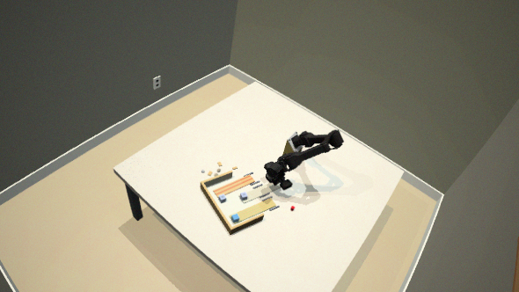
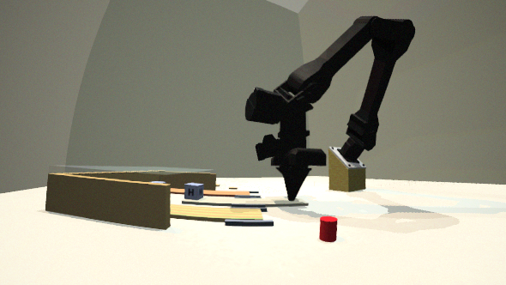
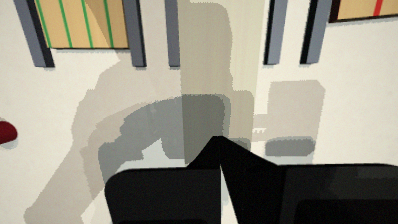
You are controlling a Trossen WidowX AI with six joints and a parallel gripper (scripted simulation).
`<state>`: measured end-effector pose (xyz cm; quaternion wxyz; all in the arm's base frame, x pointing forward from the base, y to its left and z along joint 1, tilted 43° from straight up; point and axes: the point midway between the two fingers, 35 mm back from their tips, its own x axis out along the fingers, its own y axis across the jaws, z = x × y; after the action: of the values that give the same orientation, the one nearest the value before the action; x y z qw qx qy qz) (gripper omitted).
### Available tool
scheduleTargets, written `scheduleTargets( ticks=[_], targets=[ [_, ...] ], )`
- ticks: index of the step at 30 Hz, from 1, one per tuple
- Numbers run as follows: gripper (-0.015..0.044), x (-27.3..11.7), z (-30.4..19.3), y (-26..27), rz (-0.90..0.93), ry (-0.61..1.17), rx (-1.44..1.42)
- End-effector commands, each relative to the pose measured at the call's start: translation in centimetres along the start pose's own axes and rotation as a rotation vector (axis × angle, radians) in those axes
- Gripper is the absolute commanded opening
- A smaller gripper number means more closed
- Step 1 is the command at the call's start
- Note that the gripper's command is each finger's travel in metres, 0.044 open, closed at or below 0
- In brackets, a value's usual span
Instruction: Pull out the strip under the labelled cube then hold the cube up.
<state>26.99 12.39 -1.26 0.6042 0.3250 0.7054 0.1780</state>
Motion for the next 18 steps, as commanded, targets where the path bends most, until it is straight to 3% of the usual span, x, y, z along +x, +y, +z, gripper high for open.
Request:
scheduleTargets(
  ticks=[1,18],
  targets=[
    [0.0,0.5,-1.3,-0.1,-0.001,0.024,0.009],
    [0.0,0.4,-3.8,-0.1,-0.001,0.025,0.01]
  ],
)
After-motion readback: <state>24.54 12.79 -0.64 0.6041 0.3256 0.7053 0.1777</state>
